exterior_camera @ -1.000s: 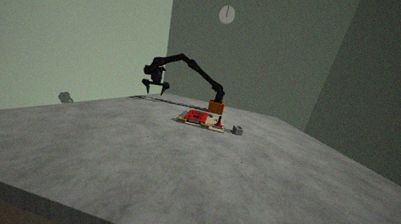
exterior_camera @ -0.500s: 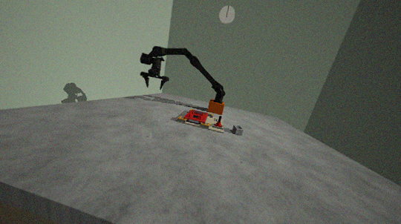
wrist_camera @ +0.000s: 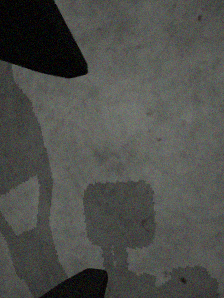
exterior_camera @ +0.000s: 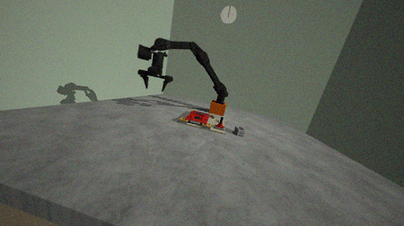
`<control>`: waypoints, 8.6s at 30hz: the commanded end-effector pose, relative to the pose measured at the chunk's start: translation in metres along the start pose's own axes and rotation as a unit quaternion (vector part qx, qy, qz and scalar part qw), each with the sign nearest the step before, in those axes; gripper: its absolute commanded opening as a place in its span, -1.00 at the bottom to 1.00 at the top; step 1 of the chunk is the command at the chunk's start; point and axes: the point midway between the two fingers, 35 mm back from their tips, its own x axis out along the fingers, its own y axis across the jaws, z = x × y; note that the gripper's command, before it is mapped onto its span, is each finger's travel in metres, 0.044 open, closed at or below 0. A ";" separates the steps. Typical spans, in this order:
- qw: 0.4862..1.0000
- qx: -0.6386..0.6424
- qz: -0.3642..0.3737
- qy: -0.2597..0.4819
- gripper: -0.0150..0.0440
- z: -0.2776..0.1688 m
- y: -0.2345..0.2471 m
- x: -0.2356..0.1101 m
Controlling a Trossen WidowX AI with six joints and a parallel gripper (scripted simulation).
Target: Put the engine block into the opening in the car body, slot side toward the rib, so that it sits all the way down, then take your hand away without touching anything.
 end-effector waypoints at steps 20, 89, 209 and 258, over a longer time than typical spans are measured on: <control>1.000 0.015 0.015 -0.013 1.00 0.238 0.313 -0.008; 0.999 0.021 0.030 -0.019 -0.14 0.226 0.489 0.064; 0.995 0.099 0.023 -0.014 -0.49 0.148 0.285 0.030; 0.994 0.109 0.023 -0.013 0.04 0.143 0.277 0.033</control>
